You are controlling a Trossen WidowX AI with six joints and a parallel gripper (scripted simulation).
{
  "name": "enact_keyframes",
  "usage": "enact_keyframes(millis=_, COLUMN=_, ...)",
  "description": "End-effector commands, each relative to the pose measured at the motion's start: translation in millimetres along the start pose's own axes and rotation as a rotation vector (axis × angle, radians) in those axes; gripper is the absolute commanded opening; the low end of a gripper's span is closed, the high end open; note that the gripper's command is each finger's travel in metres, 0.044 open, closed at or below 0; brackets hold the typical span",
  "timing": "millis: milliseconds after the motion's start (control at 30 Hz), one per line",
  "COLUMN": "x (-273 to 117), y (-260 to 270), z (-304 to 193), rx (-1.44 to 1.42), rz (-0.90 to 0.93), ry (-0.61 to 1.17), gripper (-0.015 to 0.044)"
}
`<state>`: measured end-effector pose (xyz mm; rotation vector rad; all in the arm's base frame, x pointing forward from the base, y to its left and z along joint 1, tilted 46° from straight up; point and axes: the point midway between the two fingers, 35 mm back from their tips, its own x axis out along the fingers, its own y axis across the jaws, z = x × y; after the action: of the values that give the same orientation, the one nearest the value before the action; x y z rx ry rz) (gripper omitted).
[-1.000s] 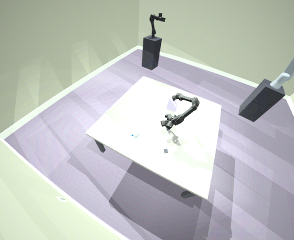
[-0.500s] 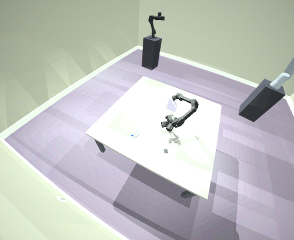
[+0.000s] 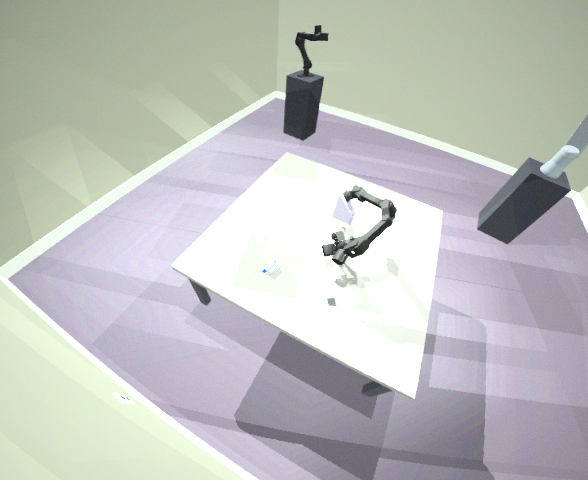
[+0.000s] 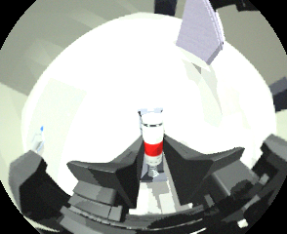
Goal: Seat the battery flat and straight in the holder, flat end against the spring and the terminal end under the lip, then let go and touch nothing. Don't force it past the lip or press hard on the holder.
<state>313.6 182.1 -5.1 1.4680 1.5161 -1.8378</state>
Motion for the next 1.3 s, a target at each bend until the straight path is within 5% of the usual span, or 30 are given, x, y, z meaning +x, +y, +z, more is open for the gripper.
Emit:
enact_keyframes(millis=0, x=-0.1, y=0.6, z=-2.2, rx=0.004, rz=0.001, ry=-0.004, gripper=0.0077)
enact_keyframes(millis=1267, x=-2.9, y=4.0, z=-14.9, rx=0.003, rz=0.0, ry=0.06, gripper=0.0077)
